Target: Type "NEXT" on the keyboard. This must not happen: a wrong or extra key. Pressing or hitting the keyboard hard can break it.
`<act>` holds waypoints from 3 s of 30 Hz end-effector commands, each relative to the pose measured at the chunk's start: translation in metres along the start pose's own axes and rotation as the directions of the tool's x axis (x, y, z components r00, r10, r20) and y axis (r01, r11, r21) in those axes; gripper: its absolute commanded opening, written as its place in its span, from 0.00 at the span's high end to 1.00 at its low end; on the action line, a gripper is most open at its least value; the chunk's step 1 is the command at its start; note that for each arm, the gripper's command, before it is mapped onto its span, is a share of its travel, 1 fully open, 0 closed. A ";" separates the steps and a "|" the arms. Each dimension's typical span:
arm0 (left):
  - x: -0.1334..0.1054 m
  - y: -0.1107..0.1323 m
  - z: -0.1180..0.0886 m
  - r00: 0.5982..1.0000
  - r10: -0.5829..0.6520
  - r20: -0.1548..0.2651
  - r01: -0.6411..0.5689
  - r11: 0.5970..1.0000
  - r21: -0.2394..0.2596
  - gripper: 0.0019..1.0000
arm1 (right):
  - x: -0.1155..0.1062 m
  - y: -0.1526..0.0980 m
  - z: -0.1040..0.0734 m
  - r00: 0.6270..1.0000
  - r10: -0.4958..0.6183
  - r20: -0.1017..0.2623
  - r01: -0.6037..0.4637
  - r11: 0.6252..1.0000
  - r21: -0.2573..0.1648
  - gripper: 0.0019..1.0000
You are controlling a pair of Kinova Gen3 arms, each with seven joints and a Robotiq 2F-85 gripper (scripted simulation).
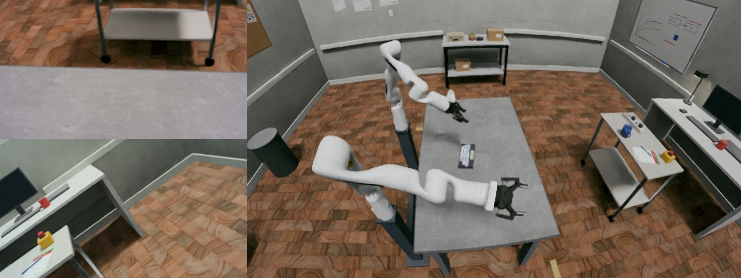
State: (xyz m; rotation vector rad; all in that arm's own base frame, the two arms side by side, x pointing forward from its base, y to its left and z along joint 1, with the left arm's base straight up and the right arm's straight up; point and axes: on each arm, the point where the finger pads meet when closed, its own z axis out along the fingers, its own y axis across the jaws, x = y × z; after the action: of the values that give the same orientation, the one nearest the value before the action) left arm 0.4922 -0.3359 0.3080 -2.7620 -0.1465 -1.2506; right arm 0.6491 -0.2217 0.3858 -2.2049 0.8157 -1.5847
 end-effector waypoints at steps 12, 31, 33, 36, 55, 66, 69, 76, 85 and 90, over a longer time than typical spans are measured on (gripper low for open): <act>0.017 -0.056 0.033 0.983 -0.180 0.028 0.177 0.980 0.094 0.00 | 0.001 -0.001 0.000 1.000 -0.001 -0.002 0.001 1.000 0.001 0.00; 0.028 -0.131 0.068 0.918 -0.394 0.031 0.378 0.898 0.225 0.00 | 0.001 -0.001 0.000 1.000 -0.001 -0.002 0.001 1.000 0.001 0.00; 0.028 -0.140 0.071 0.908 -0.417 0.029 0.399 0.885 0.239 0.00 | 0.001 -0.001 0.000 1.000 -0.001 -0.002 0.001 1.000 0.001 0.00; 0.029 -0.151 0.076 0.894 -0.448 0.025 0.427 0.867 0.258 0.00 | 0.001 -0.001 0.000 1.000 -0.001 -0.002 0.001 1.000 0.001 0.00; 0.030 -0.228 0.099 0.773 -0.634 -0.023 0.595 0.712 0.374 0.00 | 0.001 -0.001 0.000 1.000 -0.001 -0.002 0.001 1.000 0.001 0.00; 0.027 -0.276 0.109 0.678 -0.732 -0.073 0.682 0.588 0.435 0.00 | 0.001 -0.001 0.000 1.000 -0.001 -0.002 0.001 1.000 0.001 0.00; 0.026 -0.280 0.110 0.668 -0.740 -0.078 0.689 0.576 0.440 0.00 | 0.001 -0.001 0.000 1.000 -0.001 -0.002 0.001 1.000 0.001 0.00; 0.022 -0.316 0.115 0.589 -0.799 -0.124 0.741 0.472 0.477 0.00 | 0.001 -0.001 0.000 1.000 -0.001 -0.002 0.001 1.000 0.001 0.00; 0.016 -0.350 0.118 0.505 -0.845 -0.175 0.783 0.363 0.505 0.00 | 0.001 -0.001 0.000 1.000 -0.001 -0.002 0.001 1.000 0.001 0.00; 0.012 -0.371 0.119 0.449 -0.868 -0.209 0.804 0.291 0.519 0.00 | 0.001 -0.001 0.000 1.000 -0.001 -0.002 0.001 1.000 0.001 0.00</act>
State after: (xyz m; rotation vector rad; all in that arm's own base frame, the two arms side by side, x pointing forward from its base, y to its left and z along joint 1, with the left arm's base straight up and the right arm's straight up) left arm 0.5418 0.0330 0.2625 -2.1675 -1.8304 -0.8843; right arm 0.6491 -0.2217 0.3858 -2.2049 0.8157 -1.5847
